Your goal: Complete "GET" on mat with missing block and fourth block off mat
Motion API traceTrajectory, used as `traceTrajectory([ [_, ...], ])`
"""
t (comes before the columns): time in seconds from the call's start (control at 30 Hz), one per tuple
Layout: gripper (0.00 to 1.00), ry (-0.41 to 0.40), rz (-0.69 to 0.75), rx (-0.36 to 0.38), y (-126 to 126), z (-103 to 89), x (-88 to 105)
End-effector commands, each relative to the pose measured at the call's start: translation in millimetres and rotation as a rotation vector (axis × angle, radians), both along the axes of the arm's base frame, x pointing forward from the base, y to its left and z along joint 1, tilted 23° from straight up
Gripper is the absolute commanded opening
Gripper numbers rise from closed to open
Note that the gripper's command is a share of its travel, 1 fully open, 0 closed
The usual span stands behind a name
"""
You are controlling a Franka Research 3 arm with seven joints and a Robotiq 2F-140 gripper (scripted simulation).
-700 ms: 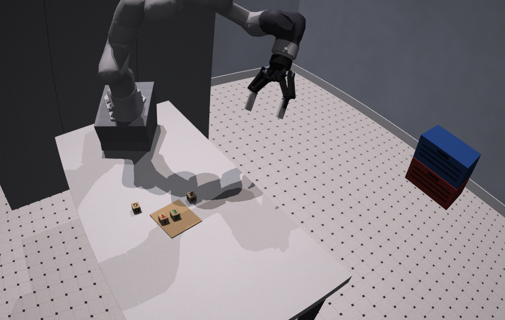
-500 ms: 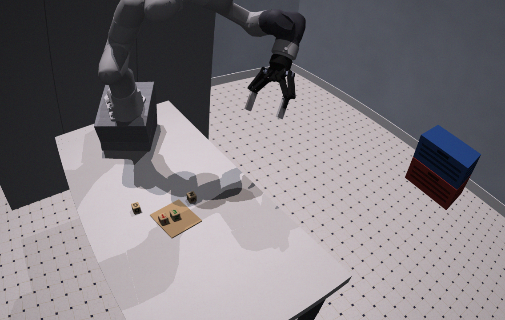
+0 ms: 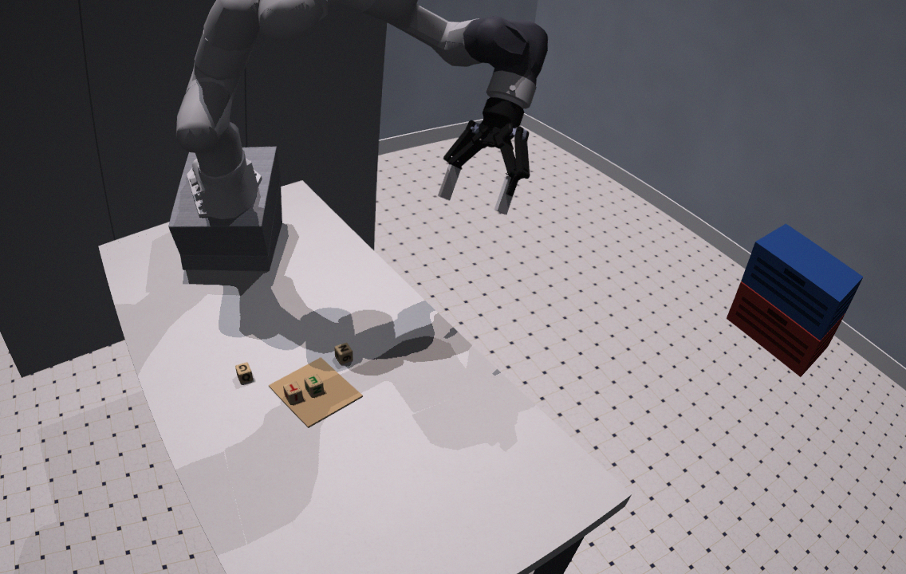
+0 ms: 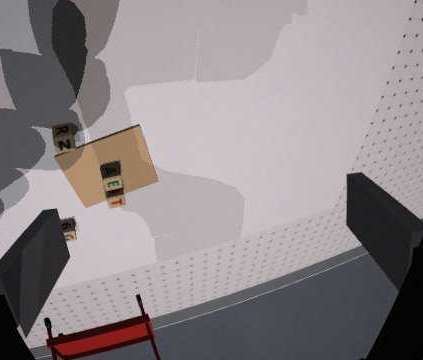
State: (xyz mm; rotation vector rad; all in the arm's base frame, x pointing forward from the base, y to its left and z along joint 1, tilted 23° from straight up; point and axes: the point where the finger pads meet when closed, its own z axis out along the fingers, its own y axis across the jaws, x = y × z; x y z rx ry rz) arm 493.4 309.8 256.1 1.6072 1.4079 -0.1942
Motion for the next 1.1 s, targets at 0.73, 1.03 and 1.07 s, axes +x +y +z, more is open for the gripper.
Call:
traceTrajectory([
  [0.73, 1.00, 0.359, 0.116, 0.239, -136.4, -103.1, 28.8],
  [1.03, 1.00, 0.414, 0.153, 0.372, -173.9, -129.8, 22.8],
  [1.07, 1.00, 0.418, 0.158, 0.391, -178.5, -133.0, 21.6],
])
